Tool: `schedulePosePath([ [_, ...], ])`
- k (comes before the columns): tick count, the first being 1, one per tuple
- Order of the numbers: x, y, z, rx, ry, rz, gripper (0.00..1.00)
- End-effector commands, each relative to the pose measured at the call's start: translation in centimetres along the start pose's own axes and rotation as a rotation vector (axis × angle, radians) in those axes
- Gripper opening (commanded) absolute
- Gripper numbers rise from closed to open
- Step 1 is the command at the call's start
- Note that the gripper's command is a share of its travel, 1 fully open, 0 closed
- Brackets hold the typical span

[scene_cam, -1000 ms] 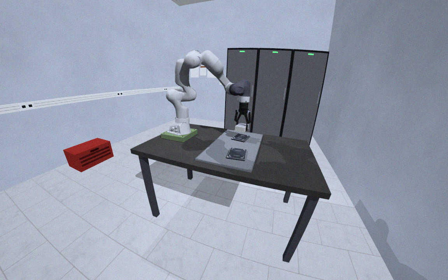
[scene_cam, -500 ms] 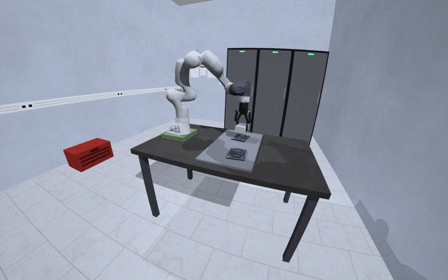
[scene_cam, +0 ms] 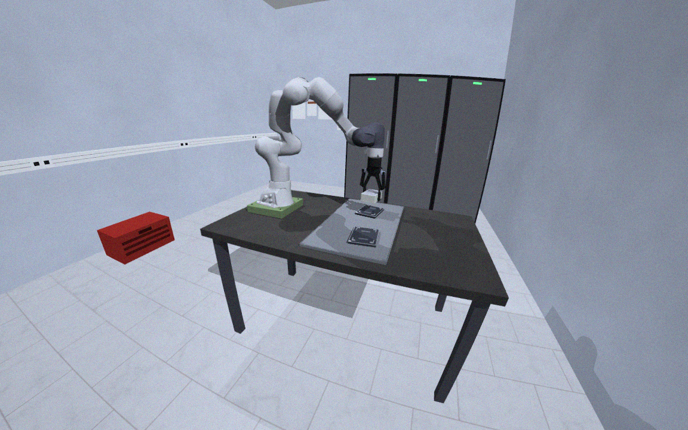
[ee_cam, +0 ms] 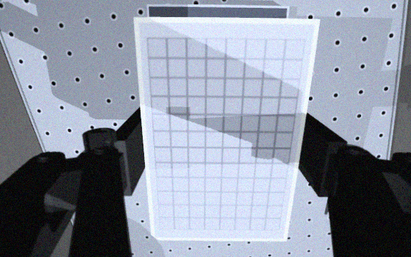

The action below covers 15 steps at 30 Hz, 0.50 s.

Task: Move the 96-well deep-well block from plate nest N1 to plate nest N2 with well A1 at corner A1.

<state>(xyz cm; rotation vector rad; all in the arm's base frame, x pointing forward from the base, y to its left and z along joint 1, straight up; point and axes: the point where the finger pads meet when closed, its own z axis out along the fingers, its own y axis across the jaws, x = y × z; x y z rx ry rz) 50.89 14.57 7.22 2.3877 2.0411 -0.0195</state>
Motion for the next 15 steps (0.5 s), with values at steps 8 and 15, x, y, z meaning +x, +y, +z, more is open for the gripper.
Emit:
schedulePosePath([
  [8, 0.1, 0.2, 1.3, -0.003, 0.002, 0.007, 0.60],
  [15, 0.2, 0.2, 2.3, -0.003, 0.002, 0.007, 0.60],
])
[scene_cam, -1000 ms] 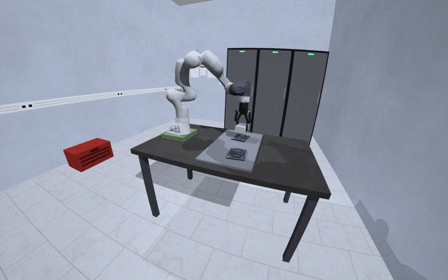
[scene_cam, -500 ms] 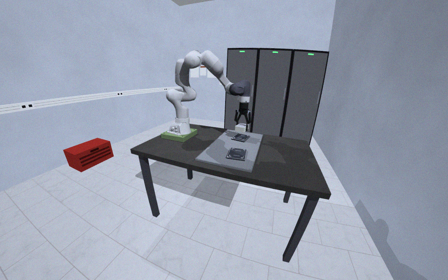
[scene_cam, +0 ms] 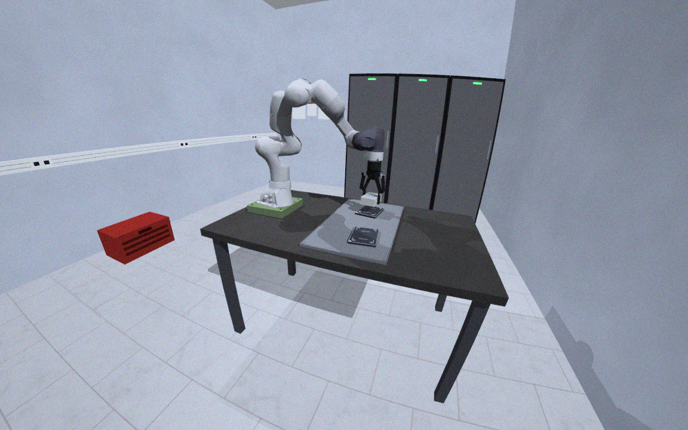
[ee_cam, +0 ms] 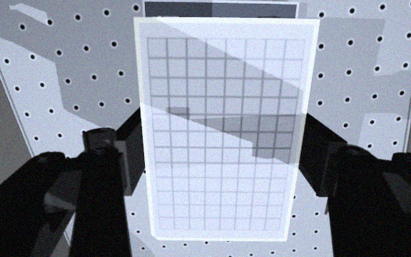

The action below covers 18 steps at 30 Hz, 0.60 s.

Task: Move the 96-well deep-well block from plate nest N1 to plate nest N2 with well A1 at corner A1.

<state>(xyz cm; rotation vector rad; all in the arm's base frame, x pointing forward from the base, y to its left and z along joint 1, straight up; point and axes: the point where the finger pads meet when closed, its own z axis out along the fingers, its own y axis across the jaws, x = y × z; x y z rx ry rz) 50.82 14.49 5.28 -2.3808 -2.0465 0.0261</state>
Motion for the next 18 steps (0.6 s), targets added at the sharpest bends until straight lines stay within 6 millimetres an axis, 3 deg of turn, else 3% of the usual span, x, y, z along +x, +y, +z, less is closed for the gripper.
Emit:
schedulePosePath([
  [1, 0.2, 0.2, 0.5, -0.008, 0.004, 0.012, 0.60],
  [18, 0.3, 0.3, 3.0, -0.008, 0.004, 0.012, 0.60],
])
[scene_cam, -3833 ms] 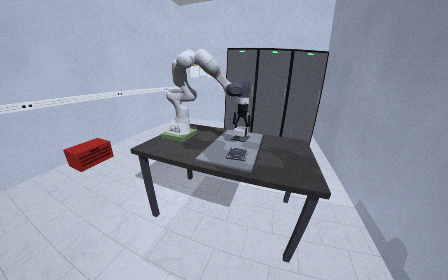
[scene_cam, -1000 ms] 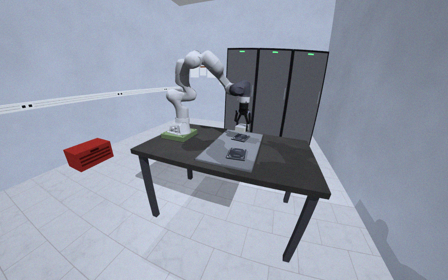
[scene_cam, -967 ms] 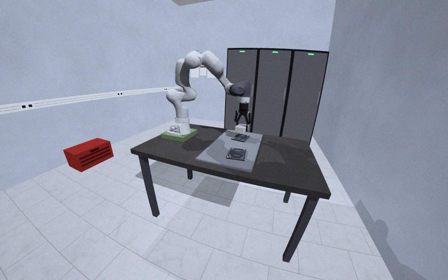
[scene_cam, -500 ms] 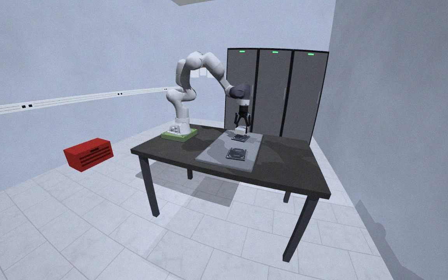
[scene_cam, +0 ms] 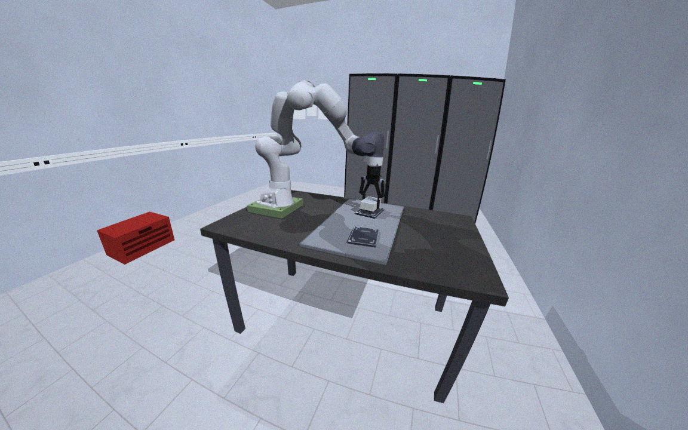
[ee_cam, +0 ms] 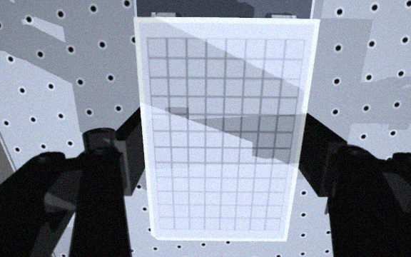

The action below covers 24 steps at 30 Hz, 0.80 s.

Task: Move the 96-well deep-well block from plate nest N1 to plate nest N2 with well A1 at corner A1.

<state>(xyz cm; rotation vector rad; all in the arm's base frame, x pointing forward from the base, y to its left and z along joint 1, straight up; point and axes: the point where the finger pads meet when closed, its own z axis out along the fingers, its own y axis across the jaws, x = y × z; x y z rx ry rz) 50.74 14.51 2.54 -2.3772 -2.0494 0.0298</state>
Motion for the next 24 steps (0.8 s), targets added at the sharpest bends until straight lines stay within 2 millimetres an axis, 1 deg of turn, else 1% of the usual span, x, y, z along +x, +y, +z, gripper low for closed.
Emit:
schedulePosePath([
  [1, 0.27, 0.35, 0.44, -0.010, 0.005, 0.015, 0.60],
  [4, 0.29, 0.37, 0.85, -0.010, 0.005, 0.015, 0.60],
  [24, 0.26, 0.39, 0.88, -0.010, 0.005, 0.015, 0.60],
])
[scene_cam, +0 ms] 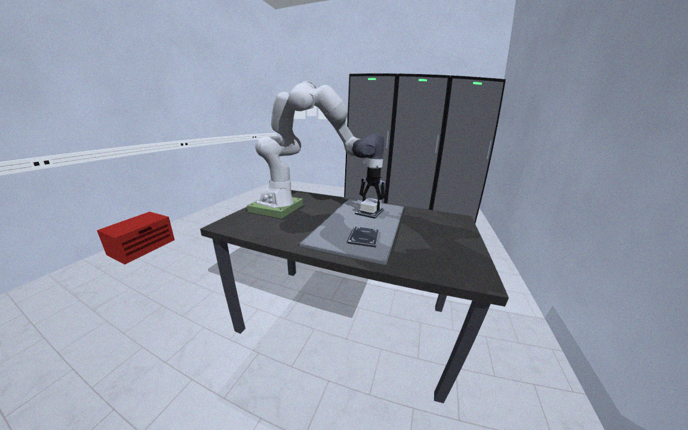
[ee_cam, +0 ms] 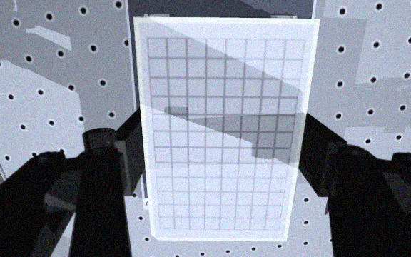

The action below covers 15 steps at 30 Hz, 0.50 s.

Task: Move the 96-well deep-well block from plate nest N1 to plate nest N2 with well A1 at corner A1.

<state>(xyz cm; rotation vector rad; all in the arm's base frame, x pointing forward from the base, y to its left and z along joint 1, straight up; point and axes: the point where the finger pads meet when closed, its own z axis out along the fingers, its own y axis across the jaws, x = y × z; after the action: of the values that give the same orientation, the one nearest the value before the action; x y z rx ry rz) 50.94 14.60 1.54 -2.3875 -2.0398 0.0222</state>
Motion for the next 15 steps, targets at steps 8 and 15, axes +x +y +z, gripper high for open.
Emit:
schedulePosePath([
  [8, 0.11, 0.17, -0.01, -0.006, 0.003, 0.006, 0.60],
  [15, 0.10, 0.13, 0.11, -0.006, 0.003, 0.006, 0.60],
])
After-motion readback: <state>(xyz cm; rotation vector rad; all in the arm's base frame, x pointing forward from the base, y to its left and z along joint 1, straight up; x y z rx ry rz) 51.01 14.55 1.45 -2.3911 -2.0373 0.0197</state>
